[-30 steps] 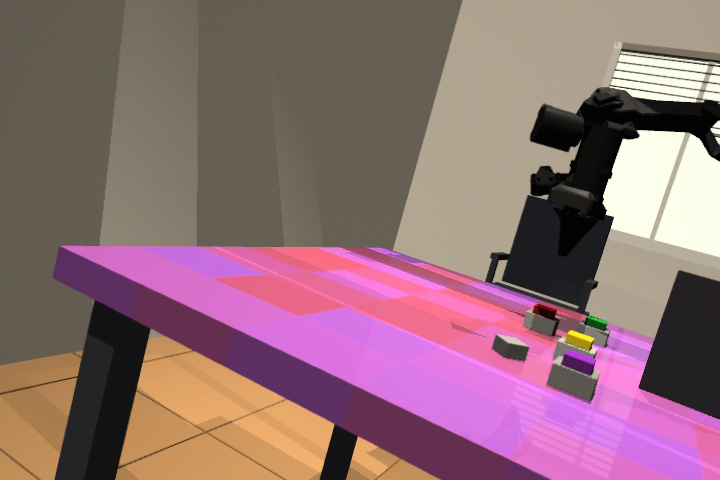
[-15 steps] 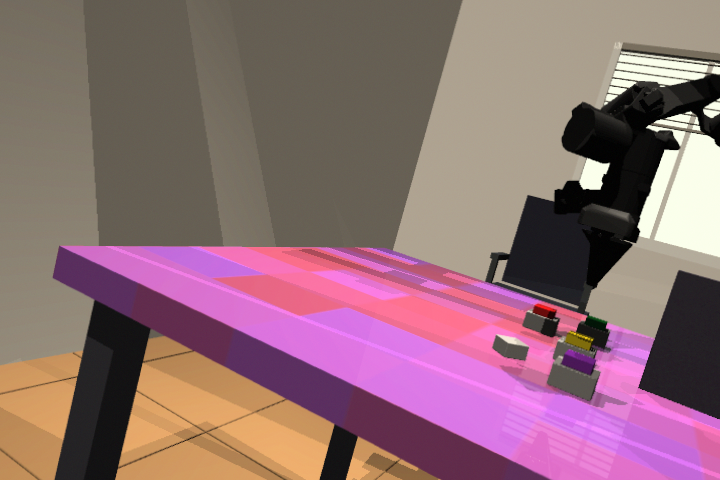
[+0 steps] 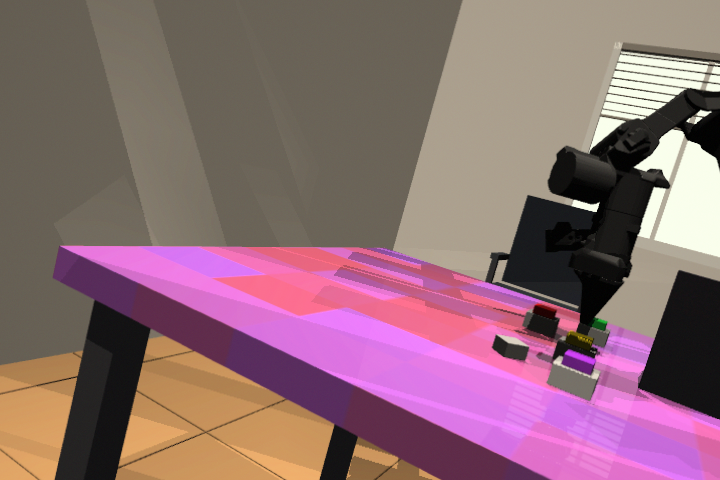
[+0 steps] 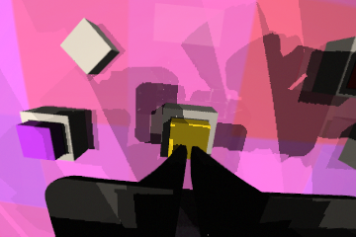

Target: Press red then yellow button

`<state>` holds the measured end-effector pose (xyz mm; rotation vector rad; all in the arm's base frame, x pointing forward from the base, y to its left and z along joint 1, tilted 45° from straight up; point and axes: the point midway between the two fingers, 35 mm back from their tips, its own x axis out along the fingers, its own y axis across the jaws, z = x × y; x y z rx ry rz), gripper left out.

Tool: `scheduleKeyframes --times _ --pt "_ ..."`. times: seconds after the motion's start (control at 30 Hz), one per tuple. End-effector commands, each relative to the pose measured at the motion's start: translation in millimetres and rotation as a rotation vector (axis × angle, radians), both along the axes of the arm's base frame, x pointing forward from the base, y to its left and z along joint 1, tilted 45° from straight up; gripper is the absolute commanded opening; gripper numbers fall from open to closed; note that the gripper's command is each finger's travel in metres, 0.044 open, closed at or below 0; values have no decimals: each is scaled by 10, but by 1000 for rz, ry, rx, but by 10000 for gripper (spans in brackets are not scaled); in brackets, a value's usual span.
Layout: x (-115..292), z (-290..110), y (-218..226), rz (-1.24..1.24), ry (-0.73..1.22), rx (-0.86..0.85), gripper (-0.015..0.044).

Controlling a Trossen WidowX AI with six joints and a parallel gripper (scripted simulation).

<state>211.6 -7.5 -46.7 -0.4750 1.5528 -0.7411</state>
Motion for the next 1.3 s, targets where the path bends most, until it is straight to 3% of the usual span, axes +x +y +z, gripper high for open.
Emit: scheduleKeyframes --times 0.0,1.03,1.27 --pt "-18 -47 -58 5 7 -5 20" --pt "-46 -164 -178 5 7 -7 20" --pt "-3 66 51 5 7 -6 20"
